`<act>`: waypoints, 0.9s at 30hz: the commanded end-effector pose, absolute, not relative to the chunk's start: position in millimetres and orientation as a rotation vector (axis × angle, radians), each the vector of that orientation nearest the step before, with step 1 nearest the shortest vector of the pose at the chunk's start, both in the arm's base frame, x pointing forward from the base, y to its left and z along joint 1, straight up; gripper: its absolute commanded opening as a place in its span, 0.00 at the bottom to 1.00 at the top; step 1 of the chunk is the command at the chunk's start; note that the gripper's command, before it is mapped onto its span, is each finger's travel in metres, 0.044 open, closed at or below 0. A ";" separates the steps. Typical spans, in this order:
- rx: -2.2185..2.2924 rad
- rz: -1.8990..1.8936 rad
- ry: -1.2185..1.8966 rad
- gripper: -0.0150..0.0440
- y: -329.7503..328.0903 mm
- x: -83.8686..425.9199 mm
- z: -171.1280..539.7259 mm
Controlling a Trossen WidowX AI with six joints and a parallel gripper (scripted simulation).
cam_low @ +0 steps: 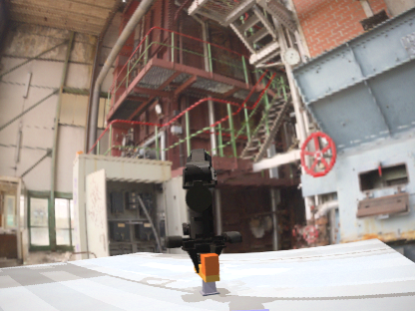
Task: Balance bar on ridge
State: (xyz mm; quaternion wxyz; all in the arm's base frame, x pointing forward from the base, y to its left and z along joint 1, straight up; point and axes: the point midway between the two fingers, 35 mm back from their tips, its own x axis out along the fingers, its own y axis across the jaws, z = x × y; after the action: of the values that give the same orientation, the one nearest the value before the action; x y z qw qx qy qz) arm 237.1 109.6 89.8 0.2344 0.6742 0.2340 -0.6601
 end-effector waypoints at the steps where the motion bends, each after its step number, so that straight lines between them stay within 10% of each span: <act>1: 1.856 -1.815 0.642 0.25 110.0 237.2 89.1; 27: 1.856 -1.815 0.642 0.25 109.7 236.7 86.9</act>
State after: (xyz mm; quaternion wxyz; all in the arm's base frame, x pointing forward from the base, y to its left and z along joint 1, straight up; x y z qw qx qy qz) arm 236.9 109.7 88.3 0.2337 0.6749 0.2345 -0.6595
